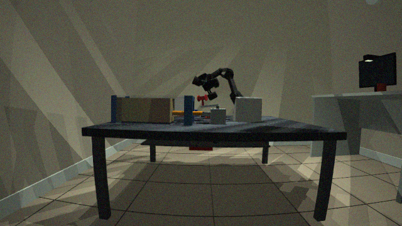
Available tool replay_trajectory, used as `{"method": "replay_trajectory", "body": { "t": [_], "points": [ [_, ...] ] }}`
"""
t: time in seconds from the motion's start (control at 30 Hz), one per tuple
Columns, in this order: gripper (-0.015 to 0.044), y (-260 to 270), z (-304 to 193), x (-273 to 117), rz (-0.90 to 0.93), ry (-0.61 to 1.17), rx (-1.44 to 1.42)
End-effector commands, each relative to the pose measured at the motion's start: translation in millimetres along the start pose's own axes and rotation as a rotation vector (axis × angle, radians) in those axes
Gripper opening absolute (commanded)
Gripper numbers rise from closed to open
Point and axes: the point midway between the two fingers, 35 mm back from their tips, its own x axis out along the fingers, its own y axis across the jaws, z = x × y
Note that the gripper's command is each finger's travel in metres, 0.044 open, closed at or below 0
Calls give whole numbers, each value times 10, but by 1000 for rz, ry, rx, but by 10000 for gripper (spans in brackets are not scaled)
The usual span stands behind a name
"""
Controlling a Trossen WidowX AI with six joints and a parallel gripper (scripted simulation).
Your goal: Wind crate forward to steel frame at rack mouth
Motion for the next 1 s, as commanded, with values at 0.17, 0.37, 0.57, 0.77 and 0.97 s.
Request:
{"method": "replay_trajectory", "body": {
  "t": [0.17,0.37,0.57,0.77,0.97],
  "points": [
    [440,-120,-66,363,348,236,999],
    [440,-147,-55,447,405,379,1228],
    [440,-173,-37,522,429,546,1441],
    [440,-197,-15,579,406,718,1647],
    [440,-227,15,639,346,917,1824]
  ]
}}
